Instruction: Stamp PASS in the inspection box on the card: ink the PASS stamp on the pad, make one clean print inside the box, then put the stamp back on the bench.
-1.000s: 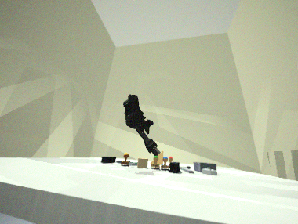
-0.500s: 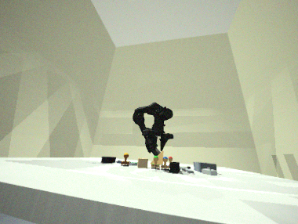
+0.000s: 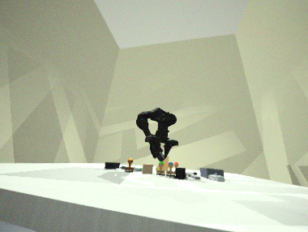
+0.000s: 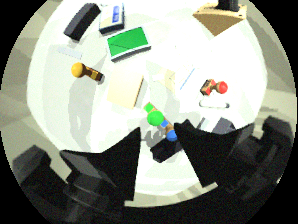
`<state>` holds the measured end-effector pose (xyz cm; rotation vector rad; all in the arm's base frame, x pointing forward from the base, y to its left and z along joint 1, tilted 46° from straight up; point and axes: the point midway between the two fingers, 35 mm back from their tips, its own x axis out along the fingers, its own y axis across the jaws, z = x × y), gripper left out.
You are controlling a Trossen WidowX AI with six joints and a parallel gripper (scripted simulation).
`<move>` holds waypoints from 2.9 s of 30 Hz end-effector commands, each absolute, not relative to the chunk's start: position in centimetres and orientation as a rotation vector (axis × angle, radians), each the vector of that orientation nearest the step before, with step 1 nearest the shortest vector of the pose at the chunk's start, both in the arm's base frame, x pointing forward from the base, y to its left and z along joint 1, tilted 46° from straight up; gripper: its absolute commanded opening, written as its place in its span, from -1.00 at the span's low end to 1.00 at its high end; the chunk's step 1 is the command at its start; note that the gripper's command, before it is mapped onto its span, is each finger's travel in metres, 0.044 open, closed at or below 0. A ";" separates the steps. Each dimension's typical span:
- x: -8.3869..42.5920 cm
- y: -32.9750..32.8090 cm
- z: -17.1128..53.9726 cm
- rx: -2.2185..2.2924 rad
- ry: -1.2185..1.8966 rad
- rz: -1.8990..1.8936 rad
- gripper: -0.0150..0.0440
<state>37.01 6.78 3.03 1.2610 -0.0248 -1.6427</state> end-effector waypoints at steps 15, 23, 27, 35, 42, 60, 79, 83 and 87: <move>37.2 4.7 0.9 1.251 -0.023 -1.641 0.26; 37.2 3.7 0.1 1.250 -0.024 -1.641 0.26; 37.2 3.3 -0.4 1.250 -0.024 -1.641 0.26; 37.2 2.4 -1.1 1.249 -0.026 -1.641 0.26; 37.3 2.5 -1.0 1.258 -0.029 -1.643 0.15; 37.3 2.5 -0.9 1.259 -0.029 -1.643 -0.46; 37.3 3.2 -0.3 1.260 -0.027 -1.644 -0.49; 37.3 3.4 -0.2 1.260 -0.026 -1.644 -0.49; 37.3 3.5 -0.1 1.260 -0.026 -1.644 -0.49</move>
